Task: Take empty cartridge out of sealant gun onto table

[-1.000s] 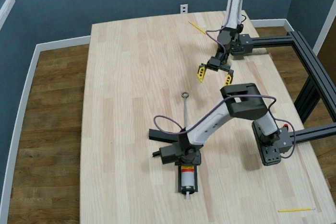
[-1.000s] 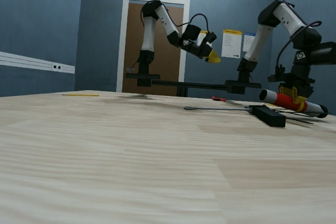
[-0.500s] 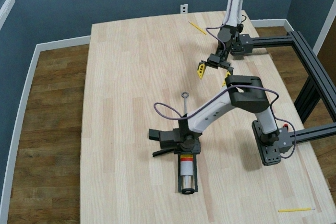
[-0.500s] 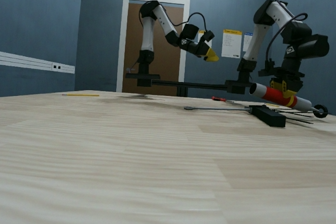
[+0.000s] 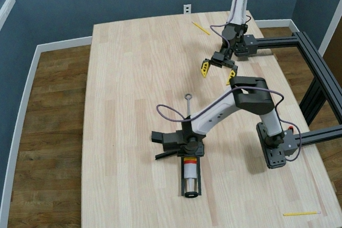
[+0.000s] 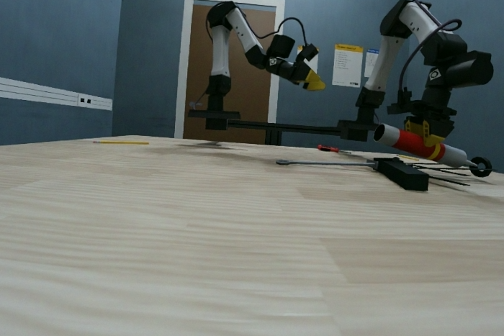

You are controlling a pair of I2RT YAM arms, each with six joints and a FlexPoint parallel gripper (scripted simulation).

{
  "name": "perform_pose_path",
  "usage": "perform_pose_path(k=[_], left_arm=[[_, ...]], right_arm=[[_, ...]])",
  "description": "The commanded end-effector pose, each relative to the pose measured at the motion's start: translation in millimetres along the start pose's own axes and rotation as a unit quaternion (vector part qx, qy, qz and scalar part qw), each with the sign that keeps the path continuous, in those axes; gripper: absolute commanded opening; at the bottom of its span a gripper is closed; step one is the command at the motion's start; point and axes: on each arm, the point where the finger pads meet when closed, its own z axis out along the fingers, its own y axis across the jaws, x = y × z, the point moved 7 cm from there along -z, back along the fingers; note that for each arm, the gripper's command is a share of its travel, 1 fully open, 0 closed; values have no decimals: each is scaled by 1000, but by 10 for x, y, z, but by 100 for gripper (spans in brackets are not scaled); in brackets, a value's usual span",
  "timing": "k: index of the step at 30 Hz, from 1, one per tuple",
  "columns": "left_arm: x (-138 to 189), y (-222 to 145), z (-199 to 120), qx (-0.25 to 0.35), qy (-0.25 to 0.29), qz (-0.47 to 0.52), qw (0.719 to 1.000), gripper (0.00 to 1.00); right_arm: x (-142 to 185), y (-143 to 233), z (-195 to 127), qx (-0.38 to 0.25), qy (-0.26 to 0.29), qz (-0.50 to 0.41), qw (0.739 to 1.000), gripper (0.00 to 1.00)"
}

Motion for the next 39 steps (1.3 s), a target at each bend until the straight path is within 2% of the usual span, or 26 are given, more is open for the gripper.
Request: perform_pose_path(k=[1, 5, 7, 12, 16, 22, 24, 30, 36, 39], left_arm=[[-66, 64, -243, -24, 1, 0, 1000, 37], [-140, 46, -553, -23, 2, 1, 1000, 37], [-140, 46, -553, -23, 2, 1, 1000, 37], [-226, 24, -946, -24, 2, 1, 1000, 37], [-221, 7, -1112, -23, 1, -18, 1000, 37], [-161, 98, -1295, -62, -11, -103, 993, 37], [-161, 98, -1295, -62, -11, -103, 993, 37], [-444, 153, -1577, -105, -40, -181, 977, 37], [-995, 104, -2029, -153, -106, -257, 948, 37], [-1272, 17, -2263, -168, -145, -288, 932, 37]], right_arm=[[-173, -22, -75, 1, -35, 3, 999, 100], [-402, -22, -95, -1, -76, 2, 997, 100], [-402, -22, -95, -1, -76, 2, 997, 100], [-544, -27, -136, -1, -99, 4, 995, 100], [-514, -21, -135, -3, -86, 2, 996, 100], [-457, 74, -226, -24, -31, -9, 999, 100], [-457, 74, -226, -24, -31, -9, 999, 100], [-555, 196, -590, -60, 30, -24, 997, 100], [-685, 320, -1413, -114, 85, -52, 988, 100], [-665, 348, -1792, -138, 91, -68, 984, 100]])
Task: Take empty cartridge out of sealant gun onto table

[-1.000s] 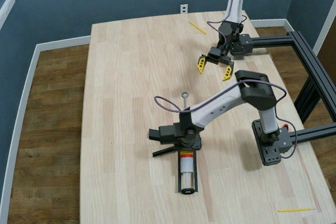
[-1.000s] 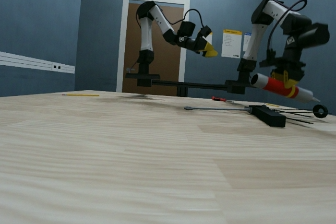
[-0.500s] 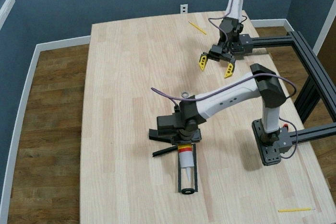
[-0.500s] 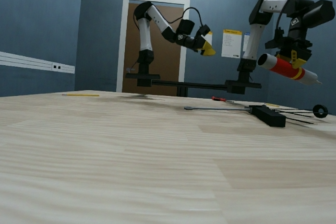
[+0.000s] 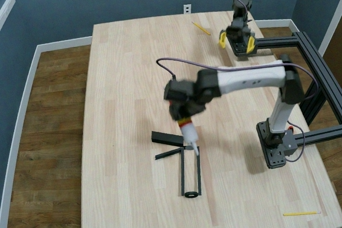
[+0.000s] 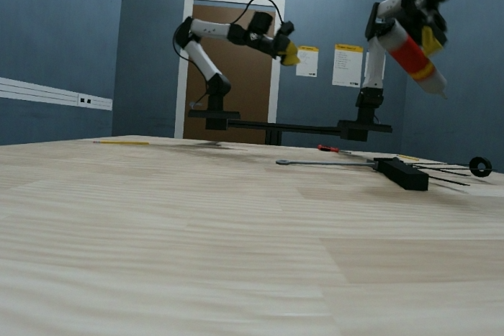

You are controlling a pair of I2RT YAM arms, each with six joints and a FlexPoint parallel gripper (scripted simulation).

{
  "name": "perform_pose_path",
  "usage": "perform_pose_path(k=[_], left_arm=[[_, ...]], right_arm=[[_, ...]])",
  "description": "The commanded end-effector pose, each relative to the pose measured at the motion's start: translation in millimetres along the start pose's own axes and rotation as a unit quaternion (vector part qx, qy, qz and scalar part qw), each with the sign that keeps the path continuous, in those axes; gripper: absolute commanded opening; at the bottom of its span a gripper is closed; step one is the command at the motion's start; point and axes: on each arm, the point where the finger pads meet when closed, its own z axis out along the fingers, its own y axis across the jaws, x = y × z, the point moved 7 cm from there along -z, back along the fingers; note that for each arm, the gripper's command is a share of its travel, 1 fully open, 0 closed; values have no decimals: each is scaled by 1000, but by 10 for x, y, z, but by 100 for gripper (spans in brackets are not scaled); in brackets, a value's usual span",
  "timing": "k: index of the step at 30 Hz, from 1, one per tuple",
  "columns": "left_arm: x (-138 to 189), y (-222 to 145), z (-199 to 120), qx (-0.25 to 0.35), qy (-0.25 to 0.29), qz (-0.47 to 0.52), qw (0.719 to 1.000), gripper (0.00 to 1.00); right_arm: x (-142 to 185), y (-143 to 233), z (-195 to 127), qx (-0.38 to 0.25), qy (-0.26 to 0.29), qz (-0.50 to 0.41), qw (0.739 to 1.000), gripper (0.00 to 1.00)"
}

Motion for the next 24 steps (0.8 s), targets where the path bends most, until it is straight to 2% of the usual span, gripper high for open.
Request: perform_pose_path(k=[1, 2, 8, 13, 17, 19, 21, 24], left_arm=[[-348, -120, -341, -33, -46, -83, 995, 37], [-348, -120, -341, -33, -46, -83, 995, 37], [-812, -503, -803, -28, -131, -152, 979, 37], [-1115, -911, -1209, 5, -204, -193, 960, 37], [-1298, -1347, -1618, 48, -267, -208, 940, 37], [-1298, -1347, -1618, 48, -267, -208, 940, 37], [-1345, -1572, -1672, 68, -281, -185, 939, 37], [-1379, -1926, -1594, 124, -263, -146, 946, 37]], right_arm=[[-44, 142, -410, -43, 100, -17, 994, 100], [-44, 142, -410, -43, 100, -17, 994, 100], [140, 291, -1310, -102, 132, -51, 985, 100], [346, 298, -1797, -130, 137, -70, 980, 100], [507, 279, -2094, -148, 132, -79, 977, 100], [507, 279, -2094, -148, 132, -79, 977, 100], [554, 267, -2174, -156, 127, -82, 976, 100], [571, 260, -2223, -159, 120, -84, 976, 100]])
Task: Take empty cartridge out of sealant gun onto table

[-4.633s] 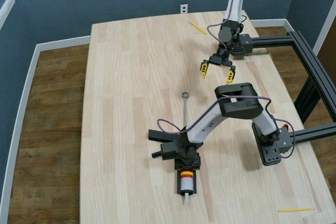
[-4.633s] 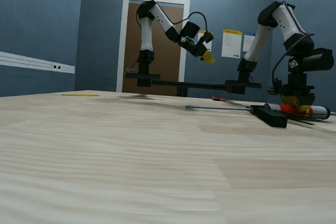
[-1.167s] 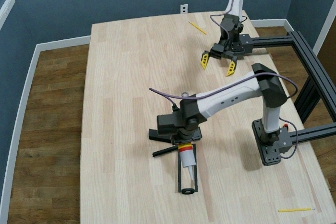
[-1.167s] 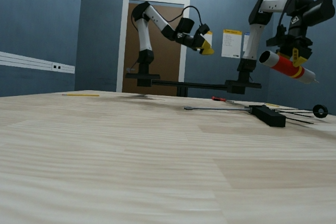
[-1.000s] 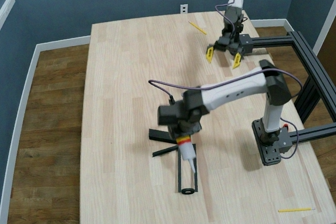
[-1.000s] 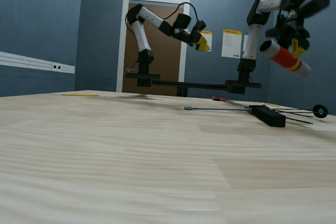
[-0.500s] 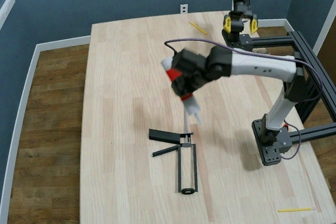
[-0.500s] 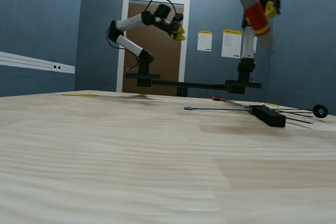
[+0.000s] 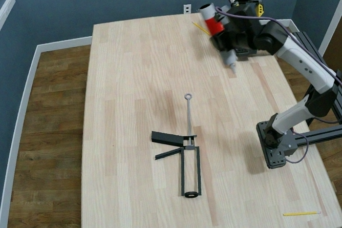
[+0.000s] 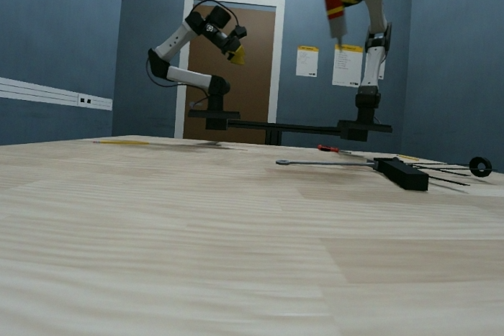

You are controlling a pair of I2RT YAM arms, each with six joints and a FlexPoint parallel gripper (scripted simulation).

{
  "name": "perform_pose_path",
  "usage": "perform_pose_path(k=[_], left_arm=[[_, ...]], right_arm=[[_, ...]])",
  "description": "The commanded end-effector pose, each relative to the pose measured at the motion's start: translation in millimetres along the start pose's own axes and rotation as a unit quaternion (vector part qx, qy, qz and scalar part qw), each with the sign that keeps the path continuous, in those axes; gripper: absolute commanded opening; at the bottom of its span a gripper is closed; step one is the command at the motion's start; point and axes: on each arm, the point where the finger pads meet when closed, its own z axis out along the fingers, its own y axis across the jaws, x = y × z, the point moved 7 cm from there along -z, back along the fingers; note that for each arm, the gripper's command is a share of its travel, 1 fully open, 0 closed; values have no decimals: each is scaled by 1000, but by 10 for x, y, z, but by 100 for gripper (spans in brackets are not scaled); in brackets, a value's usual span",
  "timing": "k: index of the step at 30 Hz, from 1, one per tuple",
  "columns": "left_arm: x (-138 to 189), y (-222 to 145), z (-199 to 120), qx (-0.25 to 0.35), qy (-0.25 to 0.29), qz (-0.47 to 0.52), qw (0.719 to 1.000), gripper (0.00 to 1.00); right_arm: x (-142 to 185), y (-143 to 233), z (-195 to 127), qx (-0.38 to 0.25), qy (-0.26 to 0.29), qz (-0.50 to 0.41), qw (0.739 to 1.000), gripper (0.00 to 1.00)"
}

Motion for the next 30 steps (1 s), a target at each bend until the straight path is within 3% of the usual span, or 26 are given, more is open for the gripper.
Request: perform_pose_path(k=[1, 10, 15, 19, 25, 27, 29, 30], left_arm=[[75, -393, 138, 56, 18, -10, 998, 37], [352, -1551, 441, 195, 69, 19, 978, 37], [402, -1766, 552, 213, 45, 74, 973, 37], [533, -1860, 926, 209, 18, 151, 966, 37], [974, -2252, 1259, 311, 53, 199, 928, 37], [1261, -2190, 1454, 290, 91, 222, 926, 37], [1261, -2190, 1454, 290, 91, 222, 926, 37], [1444, -2140, 1566, 273, 119, 240, 924, 37]], right_arm=[[71, 34, -167, -7, 2, 0, 1000, 100], [45, 29, -153, -8, -1, -1, 1000, 100], [48, 28, -153, -7, -1, -1, 1000, 100], [11, 31, -153, -9, -12, -4, 1000, 100], [-15, 71, -155, -29, -21, -18, 999, 100], [7, 80, -155, -33, -15, -20, 999, 100], [7, 80, -155, -33, -15, -20, 999, 100], [14, 83, -155, -34, -13, -21, 999, 100]])
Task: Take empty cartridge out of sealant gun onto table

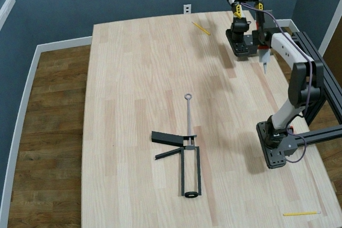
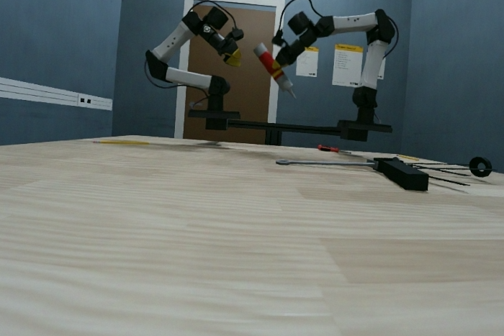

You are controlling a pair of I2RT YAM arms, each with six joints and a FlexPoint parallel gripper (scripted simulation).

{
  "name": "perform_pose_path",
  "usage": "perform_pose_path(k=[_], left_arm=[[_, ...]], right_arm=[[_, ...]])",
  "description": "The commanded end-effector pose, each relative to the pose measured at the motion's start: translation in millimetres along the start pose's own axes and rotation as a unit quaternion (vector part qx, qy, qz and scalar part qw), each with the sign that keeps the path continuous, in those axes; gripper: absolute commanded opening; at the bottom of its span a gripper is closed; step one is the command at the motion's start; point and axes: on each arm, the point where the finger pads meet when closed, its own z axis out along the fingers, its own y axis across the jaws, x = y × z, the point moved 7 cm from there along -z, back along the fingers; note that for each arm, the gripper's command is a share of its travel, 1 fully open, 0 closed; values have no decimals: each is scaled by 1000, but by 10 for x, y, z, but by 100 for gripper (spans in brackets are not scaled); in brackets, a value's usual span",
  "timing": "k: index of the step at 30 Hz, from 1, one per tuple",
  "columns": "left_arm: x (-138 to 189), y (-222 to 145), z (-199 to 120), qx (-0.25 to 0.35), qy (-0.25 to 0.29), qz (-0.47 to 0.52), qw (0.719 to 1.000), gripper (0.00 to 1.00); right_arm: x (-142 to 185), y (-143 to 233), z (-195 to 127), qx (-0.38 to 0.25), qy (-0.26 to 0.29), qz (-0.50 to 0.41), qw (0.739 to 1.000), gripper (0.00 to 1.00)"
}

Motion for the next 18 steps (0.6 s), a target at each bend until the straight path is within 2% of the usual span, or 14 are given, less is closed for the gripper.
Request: perform_pose_path(k=[1, 6, 14, 16, 18], left_arm=[[167, 77, 286, -18, 28, 55, 998, 37], [773, 147, 744, -28, 176, 157, 971, 37], [1275, 158, 1079, -8, 310, 294, 904, 37], [1275, 158, 1079, -8, 310, 294, 904, 37], [1411, 162, 1143, 0, 341, 324, 882, 37]], right_arm=[[-86, 27, -83, -8, -22, -13, 1000, 100], [-28, 38, -81, -12, -5, -13, 1000, 100], [-10, 10, -81, 3, 1, -4, 1000, 100], [-10, 10, -81, 3, 1, -4, 1000, 100], [-26, 0, -81, 7, -3, -1, 1000, 100]])
